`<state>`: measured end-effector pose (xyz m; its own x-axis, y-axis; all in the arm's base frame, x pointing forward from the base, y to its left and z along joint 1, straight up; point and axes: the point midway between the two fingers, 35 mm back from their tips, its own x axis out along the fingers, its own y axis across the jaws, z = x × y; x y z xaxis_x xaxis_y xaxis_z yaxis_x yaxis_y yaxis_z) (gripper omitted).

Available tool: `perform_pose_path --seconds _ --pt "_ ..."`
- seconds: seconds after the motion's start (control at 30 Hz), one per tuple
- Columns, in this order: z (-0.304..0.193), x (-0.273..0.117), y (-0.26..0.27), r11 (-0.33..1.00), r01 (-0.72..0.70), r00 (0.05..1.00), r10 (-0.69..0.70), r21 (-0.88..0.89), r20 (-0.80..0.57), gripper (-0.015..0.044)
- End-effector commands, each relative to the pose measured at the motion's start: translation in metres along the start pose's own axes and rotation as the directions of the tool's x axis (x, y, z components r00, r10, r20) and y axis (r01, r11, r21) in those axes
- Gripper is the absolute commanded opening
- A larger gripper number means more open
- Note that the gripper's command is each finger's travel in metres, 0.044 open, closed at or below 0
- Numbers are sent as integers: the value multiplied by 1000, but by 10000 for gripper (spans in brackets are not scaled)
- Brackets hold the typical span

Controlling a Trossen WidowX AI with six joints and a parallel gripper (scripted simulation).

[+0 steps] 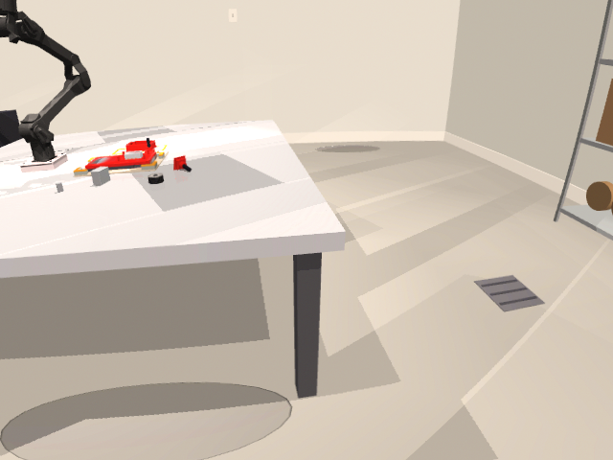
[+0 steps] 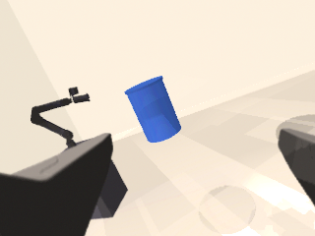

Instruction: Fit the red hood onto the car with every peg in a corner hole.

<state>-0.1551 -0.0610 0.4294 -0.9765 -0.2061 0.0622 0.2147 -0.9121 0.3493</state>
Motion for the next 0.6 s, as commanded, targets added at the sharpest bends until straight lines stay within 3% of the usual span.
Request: perform_pose_path --seconds 0.0,0.23,0.57 --pt "-13 -1 23 992 -113 993 115 55 -37 440" --pt "-49 -15 82 939 -341 927 344 46 -150 440" --pt "-102 -78 157 749 -658 701 645 72 -305 440"
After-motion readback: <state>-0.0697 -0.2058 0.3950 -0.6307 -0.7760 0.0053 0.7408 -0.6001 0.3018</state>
